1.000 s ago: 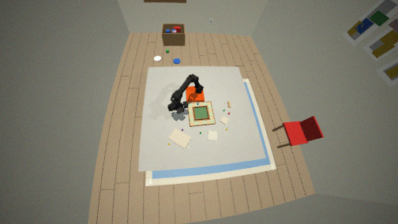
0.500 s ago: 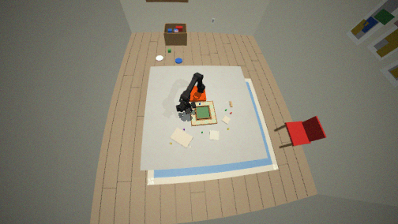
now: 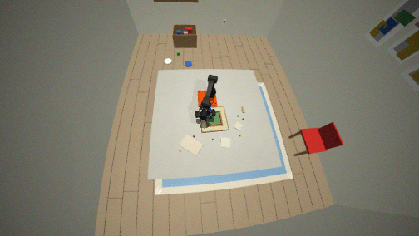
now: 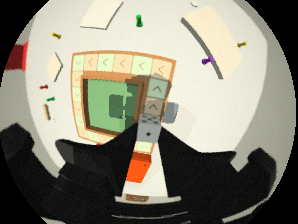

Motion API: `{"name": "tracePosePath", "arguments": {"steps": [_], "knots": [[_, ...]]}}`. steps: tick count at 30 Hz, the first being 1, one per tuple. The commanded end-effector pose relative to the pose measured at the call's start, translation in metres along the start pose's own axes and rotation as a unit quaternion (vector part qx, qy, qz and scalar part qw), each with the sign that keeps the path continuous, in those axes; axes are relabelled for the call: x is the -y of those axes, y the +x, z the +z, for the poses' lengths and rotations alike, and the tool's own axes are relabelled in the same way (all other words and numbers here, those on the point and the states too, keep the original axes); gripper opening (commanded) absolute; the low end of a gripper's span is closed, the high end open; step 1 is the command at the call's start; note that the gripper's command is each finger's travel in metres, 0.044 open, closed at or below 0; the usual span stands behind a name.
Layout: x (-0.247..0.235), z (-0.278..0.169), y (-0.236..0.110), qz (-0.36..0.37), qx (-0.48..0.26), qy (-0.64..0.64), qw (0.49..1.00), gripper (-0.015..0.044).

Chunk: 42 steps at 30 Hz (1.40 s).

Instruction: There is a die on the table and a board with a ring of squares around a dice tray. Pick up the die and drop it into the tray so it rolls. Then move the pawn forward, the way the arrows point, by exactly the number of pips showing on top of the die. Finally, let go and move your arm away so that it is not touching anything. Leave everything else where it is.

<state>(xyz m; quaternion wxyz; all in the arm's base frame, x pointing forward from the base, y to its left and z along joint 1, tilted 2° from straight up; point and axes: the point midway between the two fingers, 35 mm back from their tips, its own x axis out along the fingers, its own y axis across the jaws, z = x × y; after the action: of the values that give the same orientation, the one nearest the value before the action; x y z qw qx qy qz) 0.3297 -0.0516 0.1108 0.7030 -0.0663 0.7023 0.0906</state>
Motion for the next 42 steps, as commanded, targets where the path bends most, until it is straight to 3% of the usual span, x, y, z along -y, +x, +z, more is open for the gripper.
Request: {"name": "tracePosePath", "arguments": {"steps": [1,14,20,31,42], "knots": [[-0.024,-0.002,0.006,-0.003,-0.003,0.011,1.0,0.0],[-0.093,-0.016,0.024,-0.014,-0.009,0.034,0.999,0.0],[-0.1,-0.018,0.027,-0.015,0.002,0.037,0.999,0.0],[-0.098,-0.009,0.035,-0.02,0.185,0.034,0.982,0.0],[-0.098,-0.005,0.037,-0.027,0.364,0.029,0.93,0.0]]}}
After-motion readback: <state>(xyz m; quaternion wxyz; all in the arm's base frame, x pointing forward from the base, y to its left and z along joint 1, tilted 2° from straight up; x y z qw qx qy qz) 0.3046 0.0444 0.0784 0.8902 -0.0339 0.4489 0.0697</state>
